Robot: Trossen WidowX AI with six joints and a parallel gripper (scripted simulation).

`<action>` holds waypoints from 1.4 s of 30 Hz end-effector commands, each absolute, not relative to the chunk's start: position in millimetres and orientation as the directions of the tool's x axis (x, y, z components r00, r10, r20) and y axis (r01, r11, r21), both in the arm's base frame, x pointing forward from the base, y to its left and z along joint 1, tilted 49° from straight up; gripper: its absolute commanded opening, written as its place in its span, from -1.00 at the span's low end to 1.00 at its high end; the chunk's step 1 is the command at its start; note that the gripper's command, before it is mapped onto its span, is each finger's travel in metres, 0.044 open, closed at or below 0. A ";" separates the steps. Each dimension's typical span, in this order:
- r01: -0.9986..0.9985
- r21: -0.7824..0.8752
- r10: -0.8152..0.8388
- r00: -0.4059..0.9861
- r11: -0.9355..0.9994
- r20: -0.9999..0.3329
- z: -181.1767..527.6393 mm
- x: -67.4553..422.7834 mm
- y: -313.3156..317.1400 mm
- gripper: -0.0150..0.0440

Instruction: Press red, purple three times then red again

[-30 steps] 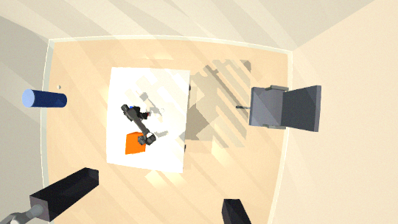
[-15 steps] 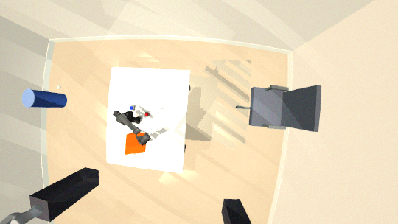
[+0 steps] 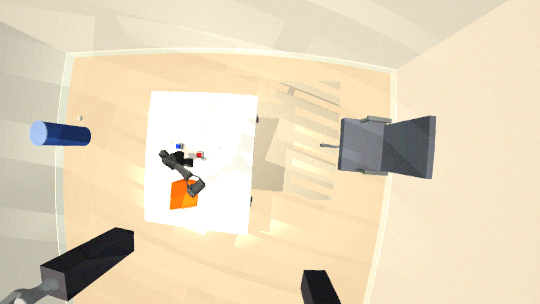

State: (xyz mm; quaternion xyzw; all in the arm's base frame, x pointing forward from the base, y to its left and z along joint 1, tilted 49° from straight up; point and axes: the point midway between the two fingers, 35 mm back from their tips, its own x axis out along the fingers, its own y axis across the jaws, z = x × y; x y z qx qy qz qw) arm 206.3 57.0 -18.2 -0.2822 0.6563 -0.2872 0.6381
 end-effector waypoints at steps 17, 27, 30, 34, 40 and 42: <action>-0.010 -0.740 -0.740 -0.026 0.673 -0.672 -32.8 205.1 39.6 -0.42; -0.010 -0.740 -0.740 -0.026 0.673 -0.672 -32.8 205.1 39.6 -0.42; -0.004 -0.738 -0.738 -0.026 0.674 -0.674 -31.0 205.4 42.3 -0.42; -0.010 -0.739 -0.739 -0.026 0.674 -0.673 -10.1 206.0 65.1 -0.42; -0.010 -0.739 -0.739 -0.026 0.674 -0.673 -10.9 206.0 64.3 -0.42; -0.010 -0.739 -0.739 -0.026 0.674 -0.673 -13.0 206.1 62.1 -0.42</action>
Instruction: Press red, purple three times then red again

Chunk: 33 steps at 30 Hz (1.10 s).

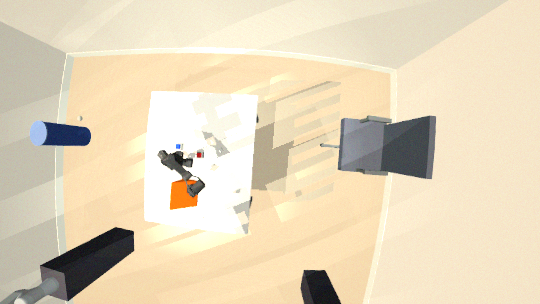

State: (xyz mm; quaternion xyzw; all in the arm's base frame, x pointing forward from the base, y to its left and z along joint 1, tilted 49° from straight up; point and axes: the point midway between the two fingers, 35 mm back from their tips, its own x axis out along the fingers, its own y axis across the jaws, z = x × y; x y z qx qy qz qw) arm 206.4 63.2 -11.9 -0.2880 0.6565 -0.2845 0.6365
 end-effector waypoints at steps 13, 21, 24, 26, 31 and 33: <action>-0.010 -0.739 -0.739 -0.026 0.673 -0.673 -27.2 205.8 46.4 -0.42; -0.010 -0.740 -0.740 -0.026 0.673 -0.672 -32.8 205.1 39.6 -0.42; -0.010 -0.740 -0.740 -0.026 0.673 -0.672 -32.8 205.1 39.6 -0.42; -0.010 -0.740 -0.740 -0.026 0.673 -0.672 -32.8 205.1 39.6 -0.42; -0.010 -0.740 -0.740 -0.026 0.673 -0.672 -32.8 205.1 39.6 -0.42; -0.010 -0.740 -0.740 -0.026 0.673 -0.672 -32.8 205.1 39.6 -0.42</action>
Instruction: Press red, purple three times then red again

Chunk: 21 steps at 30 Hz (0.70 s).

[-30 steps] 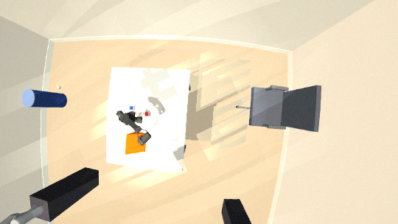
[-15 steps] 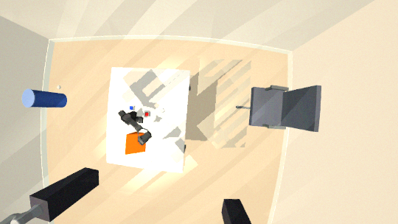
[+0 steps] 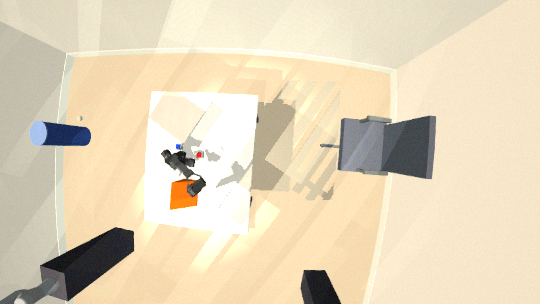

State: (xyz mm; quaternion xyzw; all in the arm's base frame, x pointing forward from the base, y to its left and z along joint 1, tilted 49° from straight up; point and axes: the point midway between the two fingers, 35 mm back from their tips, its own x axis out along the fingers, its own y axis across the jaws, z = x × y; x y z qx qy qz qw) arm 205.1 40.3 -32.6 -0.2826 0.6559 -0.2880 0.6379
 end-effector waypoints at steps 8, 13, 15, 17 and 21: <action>-0.010 -0.739 -0.739 -0.026 0.674 -0.673 -12.1 206.1 63.1 -0.42; -0.010 -0.739 -0.739 -0.026 0.674 -0.673 -10.1 206.0 65.1 -0.42; -0.010 -0.739 -0.739 -0.026 0.674 -0.673 -10.9 206.0 64.3 -0.42; -0.010 -0.739 -0.739 -0.026 0.674 -0.673 -13.0 206.1 62.1 -0.42; -0.010 -0.739 -0.739 -0.026 0.674 -0.673 -17.5 206.2 57.3 -0.42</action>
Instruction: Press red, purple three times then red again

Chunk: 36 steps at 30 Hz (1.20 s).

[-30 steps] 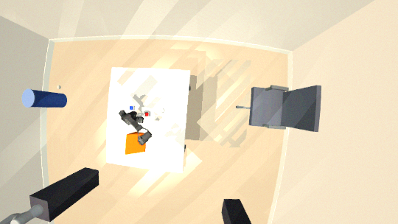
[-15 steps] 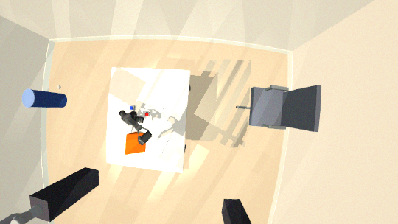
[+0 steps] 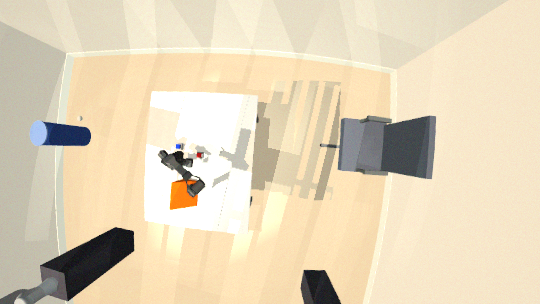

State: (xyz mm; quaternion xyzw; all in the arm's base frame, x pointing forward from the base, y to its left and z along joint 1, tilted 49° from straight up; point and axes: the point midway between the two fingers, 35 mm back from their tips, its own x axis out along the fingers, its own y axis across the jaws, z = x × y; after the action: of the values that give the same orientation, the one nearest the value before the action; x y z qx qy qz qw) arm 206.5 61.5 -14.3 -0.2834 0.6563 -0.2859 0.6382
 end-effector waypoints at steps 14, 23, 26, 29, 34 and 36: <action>-0.010 -0.740 -0.740 -0.026 0.673 -0.672 -32.2 205.2 40.4 -0.42; -0.010 -0.740 -0.740 -0.026 0.673 -0.672 -32.8 205.1 39.6 -0.42; -0.010 -0.740 -0.740 -0.026 0.673 -0.672 -32.8 205.1 39.6 -0.42; -0.010 -0.740 -0.740 -0.026 0.673 -0.672 -32.8 205.1 39.6 -0.42; -0.004 -0.738 -0.738 -0.026 0.674 -0.674 -31.0 205.4 42.3 -0.42; -0.008 -0.739 -0.738 -0.026 0.674 -0.674 -17.7 206.2 57.2 -0.42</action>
State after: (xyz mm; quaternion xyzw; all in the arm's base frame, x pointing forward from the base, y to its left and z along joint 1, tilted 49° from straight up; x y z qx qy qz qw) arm 204.7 42.3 -29.2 -0.2864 0.6583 -0.2884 0.6336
